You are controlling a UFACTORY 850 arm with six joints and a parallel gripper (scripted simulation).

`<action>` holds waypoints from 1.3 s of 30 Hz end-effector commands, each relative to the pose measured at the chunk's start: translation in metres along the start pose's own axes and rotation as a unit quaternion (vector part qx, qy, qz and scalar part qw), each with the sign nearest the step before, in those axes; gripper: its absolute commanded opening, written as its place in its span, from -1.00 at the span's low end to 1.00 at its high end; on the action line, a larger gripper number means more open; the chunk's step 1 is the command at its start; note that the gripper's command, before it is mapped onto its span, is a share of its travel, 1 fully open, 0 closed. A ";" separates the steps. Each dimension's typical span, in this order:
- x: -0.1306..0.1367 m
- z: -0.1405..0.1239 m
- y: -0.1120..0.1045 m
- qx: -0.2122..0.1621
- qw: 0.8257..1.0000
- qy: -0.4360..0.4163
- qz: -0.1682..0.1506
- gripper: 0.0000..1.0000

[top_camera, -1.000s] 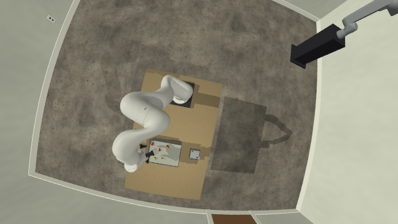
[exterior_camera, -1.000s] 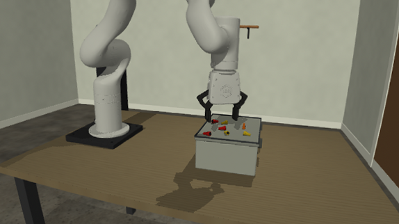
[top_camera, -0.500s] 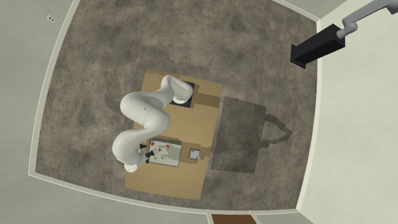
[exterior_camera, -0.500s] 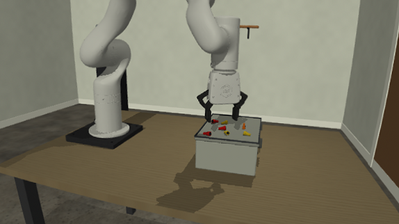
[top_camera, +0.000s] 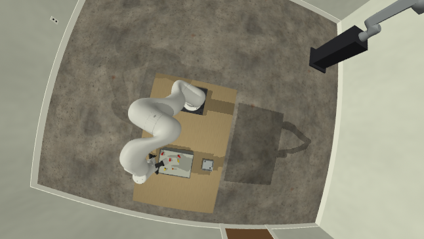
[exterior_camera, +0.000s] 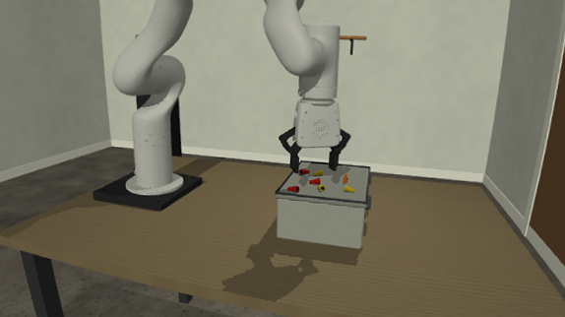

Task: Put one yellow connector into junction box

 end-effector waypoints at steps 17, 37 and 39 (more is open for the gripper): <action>0.000 -0.001 -0.001 -0.001 1.000 0.000 -0.001 1.00; 0.006 0.000 -0.001 -0.001 0.999 0.048 -0.001 1.00; 0.008 0.001 -0.001 -0.001 0.998 0.069 -0.001 1.00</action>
Point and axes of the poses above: the point where the finger pads meet when closed, its own y axis out along the fingers, its own x axis across the jaws, z = x × y, the point moved 7 cm from there along -y, back along the fingers, and after that the axes turned 10 degrees about -y, right-handed, at the moved point
